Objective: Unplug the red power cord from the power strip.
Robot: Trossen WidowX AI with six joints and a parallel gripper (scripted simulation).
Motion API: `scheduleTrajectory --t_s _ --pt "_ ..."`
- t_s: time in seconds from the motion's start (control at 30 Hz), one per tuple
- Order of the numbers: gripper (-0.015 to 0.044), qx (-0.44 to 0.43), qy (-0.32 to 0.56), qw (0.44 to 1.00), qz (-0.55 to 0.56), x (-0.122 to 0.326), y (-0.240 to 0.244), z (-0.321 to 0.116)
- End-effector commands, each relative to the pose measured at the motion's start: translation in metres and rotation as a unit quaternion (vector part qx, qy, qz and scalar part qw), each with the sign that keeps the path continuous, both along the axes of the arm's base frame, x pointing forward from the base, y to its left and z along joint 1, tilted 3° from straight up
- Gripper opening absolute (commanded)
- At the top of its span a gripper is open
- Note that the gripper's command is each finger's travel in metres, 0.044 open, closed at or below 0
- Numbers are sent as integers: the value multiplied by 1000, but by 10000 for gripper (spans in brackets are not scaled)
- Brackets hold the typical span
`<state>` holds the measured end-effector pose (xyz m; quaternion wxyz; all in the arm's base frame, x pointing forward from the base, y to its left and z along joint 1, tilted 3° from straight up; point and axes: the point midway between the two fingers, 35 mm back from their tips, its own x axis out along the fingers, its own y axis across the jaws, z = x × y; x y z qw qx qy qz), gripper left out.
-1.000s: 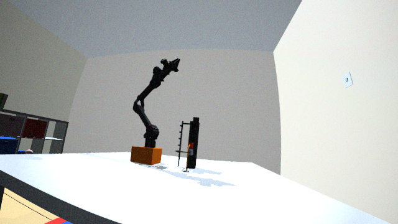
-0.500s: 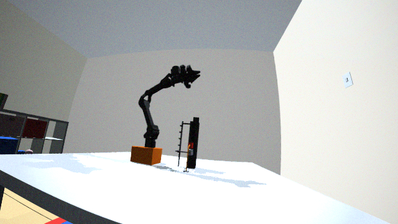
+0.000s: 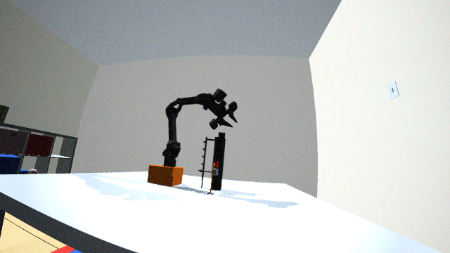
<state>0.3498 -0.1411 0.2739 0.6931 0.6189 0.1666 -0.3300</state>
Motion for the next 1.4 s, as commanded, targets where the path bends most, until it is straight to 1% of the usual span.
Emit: scheduleTrajectory --t_s 0.0,0.1,0.2,0.27,0.33,0.7,1.37 --pt "160 49 97 994 -1 -6 6 -56" --pt "160 86 192 978 -10 -20 9 -102" --pt "160 121 291 949 -18 -41 16 -144" --pt "160 143 356 923 -24 -57 21 -168" --pt "160 157 397 904 -27 -69 25 -181" --pt "160 159 402 901 -27 -68 28 -182" --pt "160 160 402 901 -26 -64 60 -182"
